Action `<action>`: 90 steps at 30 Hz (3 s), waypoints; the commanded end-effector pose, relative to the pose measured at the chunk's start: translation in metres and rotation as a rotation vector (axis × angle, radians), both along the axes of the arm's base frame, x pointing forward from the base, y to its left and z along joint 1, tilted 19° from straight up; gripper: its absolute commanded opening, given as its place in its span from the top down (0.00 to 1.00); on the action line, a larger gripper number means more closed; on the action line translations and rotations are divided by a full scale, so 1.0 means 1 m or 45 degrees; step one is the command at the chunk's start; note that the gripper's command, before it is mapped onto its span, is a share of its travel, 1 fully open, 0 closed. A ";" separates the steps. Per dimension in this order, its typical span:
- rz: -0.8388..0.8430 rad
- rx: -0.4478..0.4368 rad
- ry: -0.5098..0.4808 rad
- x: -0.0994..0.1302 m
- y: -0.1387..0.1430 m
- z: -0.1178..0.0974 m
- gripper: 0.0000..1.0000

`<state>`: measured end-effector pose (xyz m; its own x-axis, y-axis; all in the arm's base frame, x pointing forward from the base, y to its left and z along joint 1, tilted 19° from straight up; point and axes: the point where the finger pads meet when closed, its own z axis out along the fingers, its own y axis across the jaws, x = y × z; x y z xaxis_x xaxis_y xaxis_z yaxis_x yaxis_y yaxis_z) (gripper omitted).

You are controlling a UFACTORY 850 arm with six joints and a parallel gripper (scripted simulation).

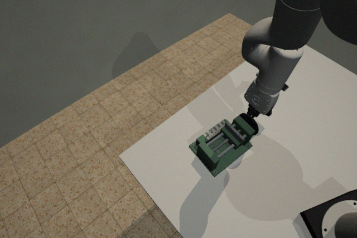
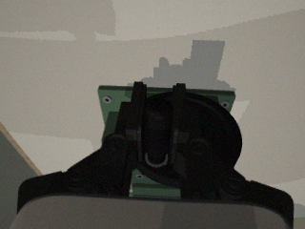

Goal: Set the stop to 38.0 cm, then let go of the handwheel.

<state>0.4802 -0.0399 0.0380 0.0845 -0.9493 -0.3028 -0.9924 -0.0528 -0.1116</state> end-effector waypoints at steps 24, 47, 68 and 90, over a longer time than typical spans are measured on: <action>0.000 -0.001 0.000 -0.034 -0.003 0.000 0.94; 0.000 -0.001 0.000 -0.043 -0.001 -0.008 0.94; 0.000 -0.001 0.000 -0.048 0.001 -0.016 0.94; 0.000 -0.001 0.000 -0.050 0.003 -0.023 0.94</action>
